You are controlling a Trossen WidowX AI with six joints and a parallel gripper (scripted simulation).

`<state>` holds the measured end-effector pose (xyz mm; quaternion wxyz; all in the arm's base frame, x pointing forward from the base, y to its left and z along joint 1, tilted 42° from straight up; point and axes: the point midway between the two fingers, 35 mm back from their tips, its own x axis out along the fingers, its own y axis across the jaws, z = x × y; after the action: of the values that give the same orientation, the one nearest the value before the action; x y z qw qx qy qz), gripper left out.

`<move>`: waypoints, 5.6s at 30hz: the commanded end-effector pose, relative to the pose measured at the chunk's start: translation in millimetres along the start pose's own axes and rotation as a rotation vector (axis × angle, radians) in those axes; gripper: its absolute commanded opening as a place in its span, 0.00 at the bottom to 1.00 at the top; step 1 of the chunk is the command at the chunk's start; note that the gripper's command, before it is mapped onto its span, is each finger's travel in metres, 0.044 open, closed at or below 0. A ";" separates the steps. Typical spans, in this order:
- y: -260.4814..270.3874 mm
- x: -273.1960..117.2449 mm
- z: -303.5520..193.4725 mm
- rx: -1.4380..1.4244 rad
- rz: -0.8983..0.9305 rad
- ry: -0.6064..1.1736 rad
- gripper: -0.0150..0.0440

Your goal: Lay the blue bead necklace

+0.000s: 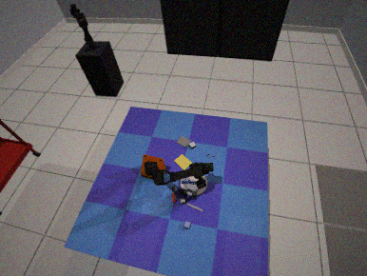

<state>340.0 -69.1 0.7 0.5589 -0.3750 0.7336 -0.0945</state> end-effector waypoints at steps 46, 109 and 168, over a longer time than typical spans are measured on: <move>-4.9 36.1 0.7 -0.014 -0.003 -0.004 0.25; -4.2 30.7 -0.2 -0.022 -0.005 0.000 0.25; -13.6 30.1 -0.6 -0.022 -0.005 0.000 1.00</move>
<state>342.6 -98.5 -14.5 0.5539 -0.3837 0.7338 -0.0867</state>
